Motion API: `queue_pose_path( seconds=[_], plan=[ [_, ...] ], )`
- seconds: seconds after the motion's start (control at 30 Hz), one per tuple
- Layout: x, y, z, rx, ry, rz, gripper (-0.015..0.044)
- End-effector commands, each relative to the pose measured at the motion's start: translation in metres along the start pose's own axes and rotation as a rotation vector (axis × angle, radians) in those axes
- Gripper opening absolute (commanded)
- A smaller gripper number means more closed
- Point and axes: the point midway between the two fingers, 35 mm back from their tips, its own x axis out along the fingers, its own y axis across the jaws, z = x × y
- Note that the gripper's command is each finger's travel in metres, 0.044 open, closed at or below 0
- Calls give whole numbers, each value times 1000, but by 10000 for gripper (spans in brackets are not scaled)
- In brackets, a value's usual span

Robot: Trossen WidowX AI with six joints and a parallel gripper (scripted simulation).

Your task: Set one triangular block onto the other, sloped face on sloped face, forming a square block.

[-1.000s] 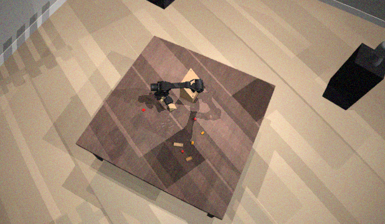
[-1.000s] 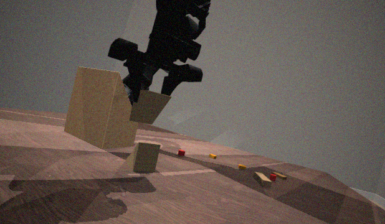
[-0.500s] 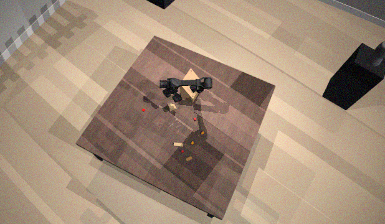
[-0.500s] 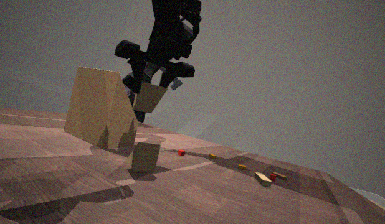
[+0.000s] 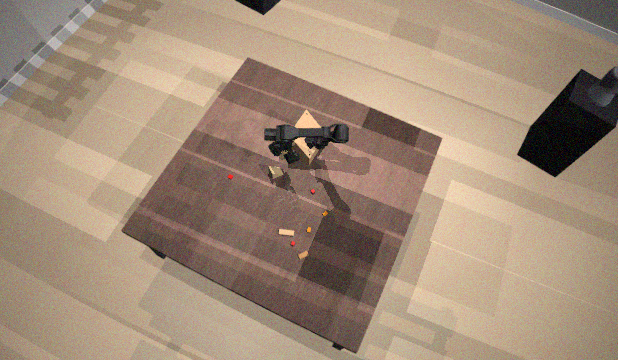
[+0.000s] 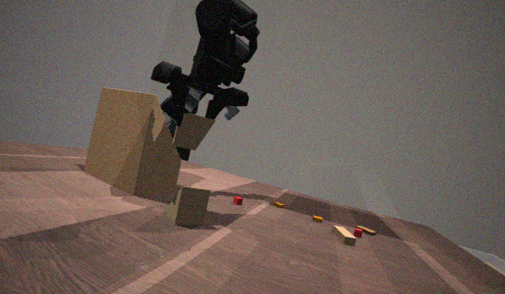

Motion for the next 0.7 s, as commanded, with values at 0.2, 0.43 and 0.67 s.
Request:
queue_pose_path(
  seconds=[0.2, 0.43, 0.67],
  plan=[
    [42, 1, 17, 4, 5, 7, 0],
    [66, 1, 27, 2, 7, 10, 0],
    [75, 1, 29, 2, 6, 10, 0]
  ],
)
